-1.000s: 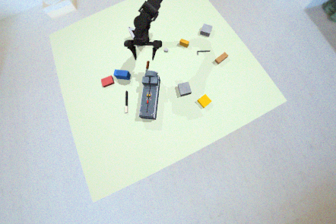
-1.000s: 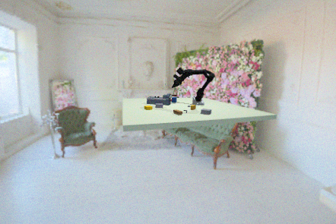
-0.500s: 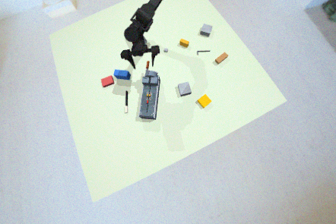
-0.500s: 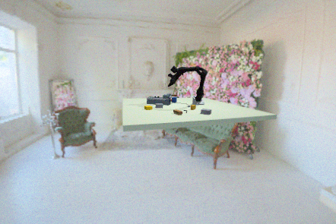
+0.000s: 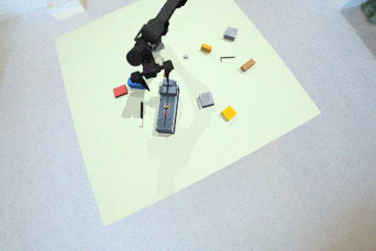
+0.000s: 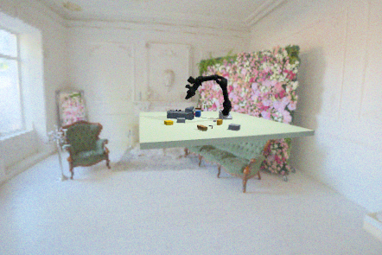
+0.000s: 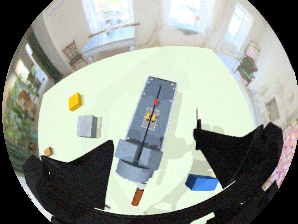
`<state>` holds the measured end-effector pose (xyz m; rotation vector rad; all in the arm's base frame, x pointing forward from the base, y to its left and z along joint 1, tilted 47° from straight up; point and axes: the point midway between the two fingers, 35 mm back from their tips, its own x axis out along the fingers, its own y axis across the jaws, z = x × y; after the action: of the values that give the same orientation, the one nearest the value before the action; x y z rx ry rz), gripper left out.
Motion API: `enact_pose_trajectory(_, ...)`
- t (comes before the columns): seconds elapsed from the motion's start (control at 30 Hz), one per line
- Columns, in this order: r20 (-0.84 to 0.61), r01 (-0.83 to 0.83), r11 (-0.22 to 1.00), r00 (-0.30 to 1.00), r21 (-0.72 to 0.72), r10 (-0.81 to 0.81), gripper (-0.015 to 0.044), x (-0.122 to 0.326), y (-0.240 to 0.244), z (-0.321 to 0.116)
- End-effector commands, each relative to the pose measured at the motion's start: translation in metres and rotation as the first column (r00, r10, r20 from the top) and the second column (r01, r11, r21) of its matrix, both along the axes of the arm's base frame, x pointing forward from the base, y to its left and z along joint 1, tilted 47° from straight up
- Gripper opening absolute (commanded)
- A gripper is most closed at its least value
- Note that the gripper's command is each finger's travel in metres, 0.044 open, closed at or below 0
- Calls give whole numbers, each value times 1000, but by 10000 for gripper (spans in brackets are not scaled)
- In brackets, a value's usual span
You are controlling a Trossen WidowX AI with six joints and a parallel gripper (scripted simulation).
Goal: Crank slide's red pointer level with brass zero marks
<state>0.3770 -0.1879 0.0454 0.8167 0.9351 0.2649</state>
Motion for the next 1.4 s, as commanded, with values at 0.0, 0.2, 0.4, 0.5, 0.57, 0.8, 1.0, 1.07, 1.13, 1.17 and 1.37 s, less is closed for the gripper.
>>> enact_pose_trajectory(0.0,21,-22,1000,1000,3,22,440,6,3,-8)
enact_pose_trajectory(0.2,21,-22,1000,1000,3,22,440,6,26,-31)
enact_pose_trajectory(0.4,23,-22,1000,1000,5,21,440,5,39,-42)
enact_pose_trajectory(0.5,23,-22,1000,1000,5,21,440,5,39,-42)
enact_pose_trajectory(0.57,23,-22,1000,1000,5,21,440,5,39,-42)
enact_pose_trajectory(0.8,23,-22,1000,1000,5,21,440,5,39,-42)
enact_pose_trajectory(1.0,23,-22,1000,1000,4,22,440,6,36,-40)
enact_pose_trajectory(1.07,23,-23,1000,999,3,23,440,6,29,-34)
enact_pose_trajectory(1.13,24,-24,1000,999,1,24,440,6,21,-27)
enact_pose_trajectory(1.17,24,-24,1000,999,1,24,440,6,17,-23)
enact_pose_trajectory(1.37,22,-25,1000,999,3,25,440,5,-2,-4)
